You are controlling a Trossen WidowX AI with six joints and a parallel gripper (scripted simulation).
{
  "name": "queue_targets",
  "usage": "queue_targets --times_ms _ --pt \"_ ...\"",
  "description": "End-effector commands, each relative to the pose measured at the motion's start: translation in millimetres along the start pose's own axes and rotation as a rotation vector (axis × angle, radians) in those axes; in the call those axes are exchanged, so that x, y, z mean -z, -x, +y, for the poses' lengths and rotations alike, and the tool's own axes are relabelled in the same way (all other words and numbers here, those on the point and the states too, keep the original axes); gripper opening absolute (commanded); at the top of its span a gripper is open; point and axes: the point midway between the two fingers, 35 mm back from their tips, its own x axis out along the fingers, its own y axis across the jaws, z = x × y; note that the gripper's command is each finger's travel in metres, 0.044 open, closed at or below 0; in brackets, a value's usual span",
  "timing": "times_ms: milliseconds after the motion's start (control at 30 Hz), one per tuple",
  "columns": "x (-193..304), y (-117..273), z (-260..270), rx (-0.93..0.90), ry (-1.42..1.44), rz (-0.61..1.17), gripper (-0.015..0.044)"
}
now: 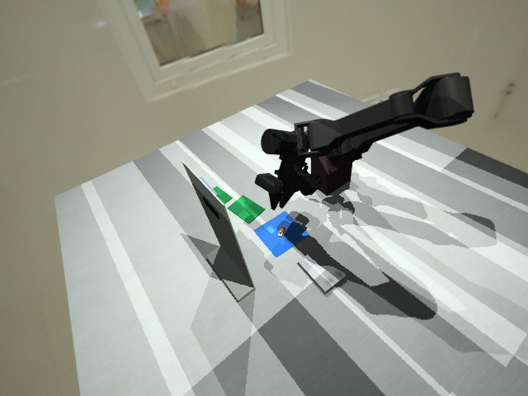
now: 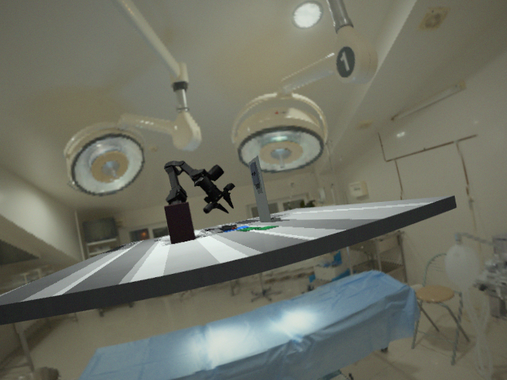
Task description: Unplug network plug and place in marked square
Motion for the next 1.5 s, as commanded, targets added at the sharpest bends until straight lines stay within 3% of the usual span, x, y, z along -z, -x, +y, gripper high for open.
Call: queue_targets --times_ms 0,933,1467 --pt "-2 4 -4 0.009 0.012 -0.004 0.0156" --pt "-6 25 -11 0.013 -0.004 -0.010 0.0156" --pt "0 58 -38 0.006 0.001 0.003 0.0156"
